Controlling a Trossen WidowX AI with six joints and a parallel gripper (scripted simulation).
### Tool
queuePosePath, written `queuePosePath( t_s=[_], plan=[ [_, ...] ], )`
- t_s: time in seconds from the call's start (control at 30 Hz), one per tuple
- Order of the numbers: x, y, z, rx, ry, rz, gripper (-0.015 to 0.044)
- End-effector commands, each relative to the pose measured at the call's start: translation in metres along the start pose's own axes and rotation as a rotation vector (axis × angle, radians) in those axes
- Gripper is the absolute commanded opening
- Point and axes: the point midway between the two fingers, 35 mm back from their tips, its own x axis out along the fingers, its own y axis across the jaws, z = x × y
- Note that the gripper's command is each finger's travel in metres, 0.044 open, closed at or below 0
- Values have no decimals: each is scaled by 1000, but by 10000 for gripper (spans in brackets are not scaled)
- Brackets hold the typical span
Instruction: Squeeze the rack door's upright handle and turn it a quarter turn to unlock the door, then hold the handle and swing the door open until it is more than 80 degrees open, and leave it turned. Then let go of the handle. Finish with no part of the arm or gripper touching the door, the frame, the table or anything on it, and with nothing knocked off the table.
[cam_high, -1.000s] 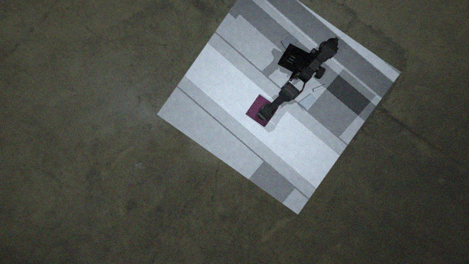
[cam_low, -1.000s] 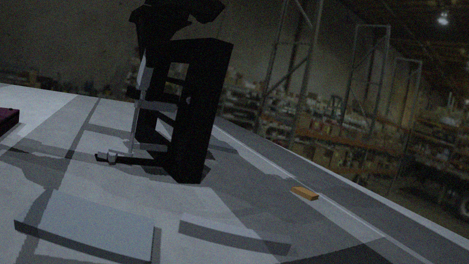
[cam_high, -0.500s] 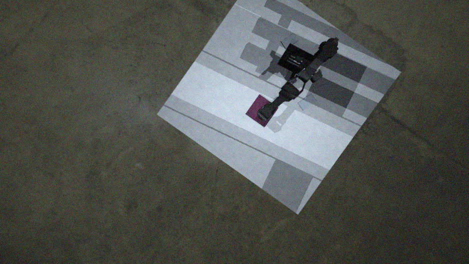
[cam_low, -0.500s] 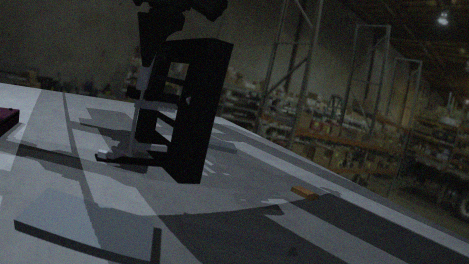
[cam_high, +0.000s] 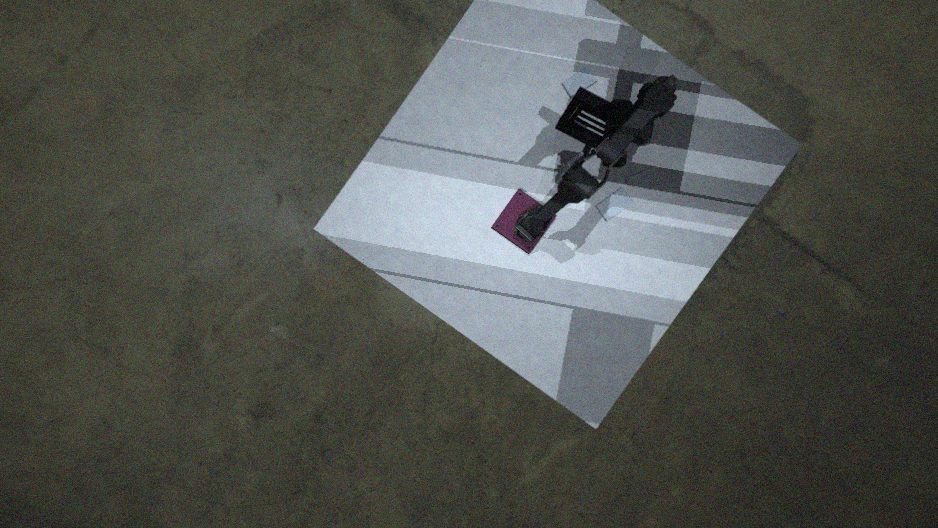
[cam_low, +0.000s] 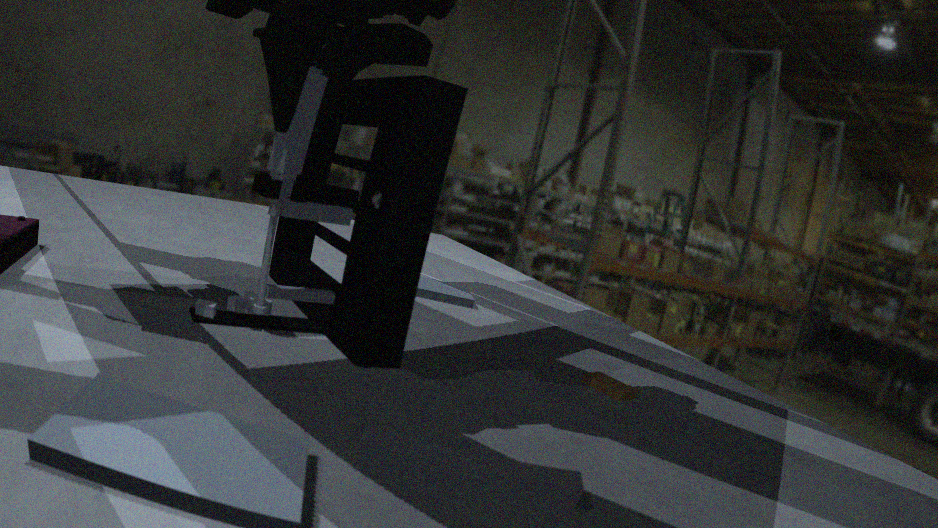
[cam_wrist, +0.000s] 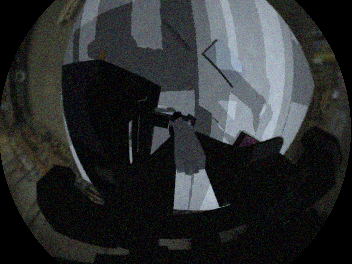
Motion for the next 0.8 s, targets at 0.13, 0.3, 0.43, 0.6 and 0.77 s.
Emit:
queuePosePath(
  t_s=[0.13, 0.3, 0.43, 0.6, 0.77],
  plan=[
    [1, 0, 0, 417, 1, -1, 11],
    [1, 0, 0, 663, 1, -1, 11],
    [1, 0, 0, 736, 1, -1, 11],
    [1, 0, 0, 736, 1, -1, 11],
    [1, 0, 0, 736, 1, -1, 63]
  ],
)
